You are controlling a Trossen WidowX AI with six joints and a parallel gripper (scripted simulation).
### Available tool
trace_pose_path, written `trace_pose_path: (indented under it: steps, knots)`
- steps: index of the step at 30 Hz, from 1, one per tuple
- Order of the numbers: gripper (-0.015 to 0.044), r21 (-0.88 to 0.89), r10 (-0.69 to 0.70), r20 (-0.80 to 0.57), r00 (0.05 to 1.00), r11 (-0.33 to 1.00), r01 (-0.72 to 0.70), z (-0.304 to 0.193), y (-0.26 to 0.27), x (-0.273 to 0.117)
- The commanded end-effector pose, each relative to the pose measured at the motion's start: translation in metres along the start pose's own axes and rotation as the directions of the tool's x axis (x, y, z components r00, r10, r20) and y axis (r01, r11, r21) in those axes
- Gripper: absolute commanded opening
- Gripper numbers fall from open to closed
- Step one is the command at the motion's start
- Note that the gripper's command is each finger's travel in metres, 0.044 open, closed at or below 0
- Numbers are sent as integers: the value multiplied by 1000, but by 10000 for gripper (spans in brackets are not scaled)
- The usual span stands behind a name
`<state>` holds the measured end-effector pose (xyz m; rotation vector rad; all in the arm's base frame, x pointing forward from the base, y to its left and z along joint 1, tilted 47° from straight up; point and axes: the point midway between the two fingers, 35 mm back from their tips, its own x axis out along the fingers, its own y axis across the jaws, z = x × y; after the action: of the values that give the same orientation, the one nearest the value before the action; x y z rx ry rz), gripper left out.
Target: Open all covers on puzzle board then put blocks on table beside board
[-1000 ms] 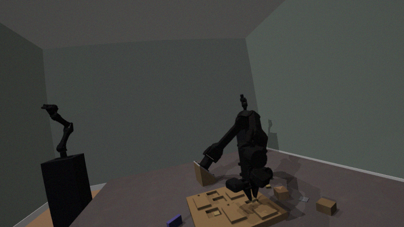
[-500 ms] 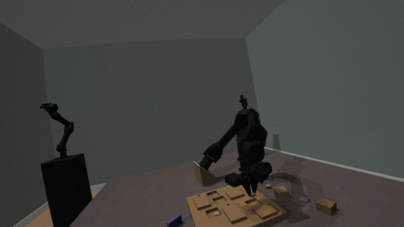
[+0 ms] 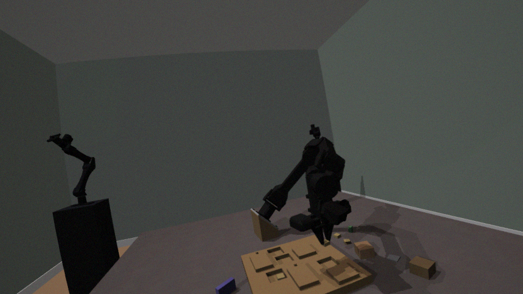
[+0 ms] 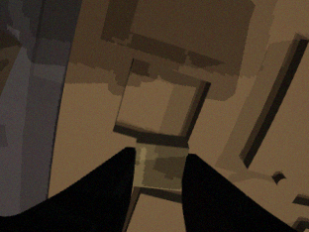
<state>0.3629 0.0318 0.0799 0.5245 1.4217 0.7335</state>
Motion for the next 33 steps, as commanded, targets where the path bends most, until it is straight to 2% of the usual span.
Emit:
trace_pose_path:
  steps: [1,9,33]
  knots:
    - [80,-5,-5,2,1000,1000,5,1,-1,-13]
    - [80,-5,-6,2,1000,1000,6,0,-3,-27]
    - [80,4,-47,6,999,999,47,-18,-95,-39]
